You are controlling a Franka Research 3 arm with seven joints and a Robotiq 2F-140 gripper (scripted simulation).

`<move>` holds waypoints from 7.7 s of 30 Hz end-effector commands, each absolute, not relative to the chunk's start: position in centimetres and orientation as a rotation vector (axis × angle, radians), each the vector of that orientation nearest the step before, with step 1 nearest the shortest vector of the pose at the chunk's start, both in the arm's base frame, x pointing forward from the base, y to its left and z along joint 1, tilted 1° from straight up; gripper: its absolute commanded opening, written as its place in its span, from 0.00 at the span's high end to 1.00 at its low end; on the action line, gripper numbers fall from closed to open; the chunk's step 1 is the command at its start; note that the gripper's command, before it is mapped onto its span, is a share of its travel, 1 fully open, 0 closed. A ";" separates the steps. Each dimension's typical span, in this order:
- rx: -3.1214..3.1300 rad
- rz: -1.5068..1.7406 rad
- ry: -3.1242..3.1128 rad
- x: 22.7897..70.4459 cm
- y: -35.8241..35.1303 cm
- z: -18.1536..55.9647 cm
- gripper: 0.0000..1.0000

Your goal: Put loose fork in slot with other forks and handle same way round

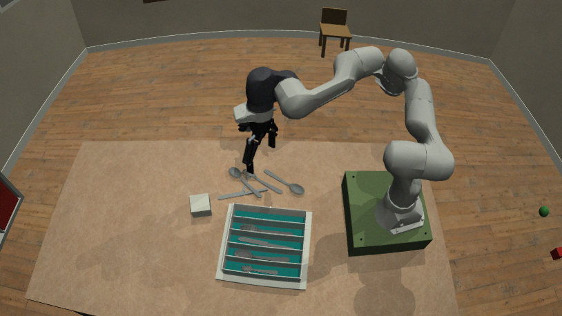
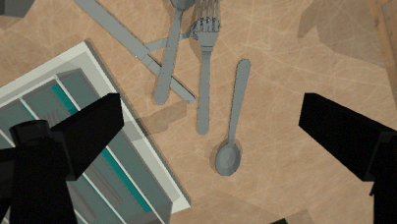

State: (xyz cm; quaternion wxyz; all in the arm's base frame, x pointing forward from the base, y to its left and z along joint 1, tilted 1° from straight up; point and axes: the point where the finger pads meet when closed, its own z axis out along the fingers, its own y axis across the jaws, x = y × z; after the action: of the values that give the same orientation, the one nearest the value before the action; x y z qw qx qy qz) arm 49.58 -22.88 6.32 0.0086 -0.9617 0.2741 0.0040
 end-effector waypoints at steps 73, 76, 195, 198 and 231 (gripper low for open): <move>-2.994 0.004 0.903 51.9 -24.2 1.8 0.75; -2.994 0.004 0.903 51.9 -24.2 1.7 0.75; -2.994 0.004 0.903 52.0 -24.2 -3.4 0.75; -2.994 0.004 0.903 52.0 -24.2 -3.4 0.75; -2.994 0.004 0.903 52.0 -24.2 -3.4 0.75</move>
State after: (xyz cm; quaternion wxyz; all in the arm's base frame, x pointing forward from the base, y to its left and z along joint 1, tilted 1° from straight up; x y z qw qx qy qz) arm 51.92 -24.18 -3.36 0.0063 -0.9582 0.2861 0.0024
